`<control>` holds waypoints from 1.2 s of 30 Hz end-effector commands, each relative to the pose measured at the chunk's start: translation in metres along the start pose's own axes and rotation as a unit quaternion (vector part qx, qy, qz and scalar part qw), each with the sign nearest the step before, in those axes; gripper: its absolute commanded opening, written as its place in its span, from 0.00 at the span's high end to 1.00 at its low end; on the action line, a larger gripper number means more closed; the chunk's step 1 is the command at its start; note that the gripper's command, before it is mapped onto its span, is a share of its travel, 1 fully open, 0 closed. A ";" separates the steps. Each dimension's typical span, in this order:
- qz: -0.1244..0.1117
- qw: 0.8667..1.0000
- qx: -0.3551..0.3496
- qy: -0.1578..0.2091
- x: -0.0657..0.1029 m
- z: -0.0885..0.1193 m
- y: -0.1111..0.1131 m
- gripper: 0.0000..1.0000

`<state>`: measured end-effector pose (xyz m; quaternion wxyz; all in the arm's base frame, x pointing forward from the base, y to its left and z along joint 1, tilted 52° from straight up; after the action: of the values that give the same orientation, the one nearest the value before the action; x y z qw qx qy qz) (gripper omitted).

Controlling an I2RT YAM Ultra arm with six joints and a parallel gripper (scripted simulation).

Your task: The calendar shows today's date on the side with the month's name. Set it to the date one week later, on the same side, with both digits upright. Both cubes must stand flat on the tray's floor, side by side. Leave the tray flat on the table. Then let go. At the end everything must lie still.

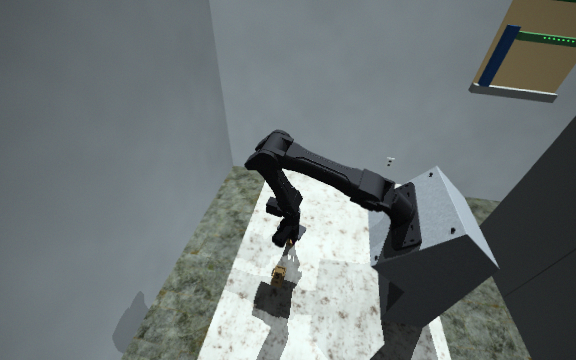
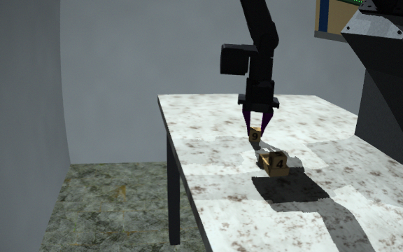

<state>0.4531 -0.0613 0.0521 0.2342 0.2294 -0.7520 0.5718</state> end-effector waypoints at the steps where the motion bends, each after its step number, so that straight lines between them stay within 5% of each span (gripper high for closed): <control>1: 0.004 1.000 0.000 -0.001 0.001 0.000 -0.003 0.71; 13: 0.004 1.000 0.000 -0.001 0.001 0.000 -0.003 0.55; 26: 0.004 1.000 0.000 -0.001 0.002 0.000 -0.003 0.55; 36: 0.004 1.000 0.000 -0.001 0.036 0.000 -0.003 0.55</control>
<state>0.4341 -0.0632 0.0697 0.2324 0.2226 -0.7524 0.5748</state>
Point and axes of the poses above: the point where the finger pads meet when closed, its own x axis back along the fingers, its own y axis across the jaws, z = x × y, the point moved 6 cm from there along x, back along the fingers, and after that the axes turned 1 degree about x, right-handed, at the moved point
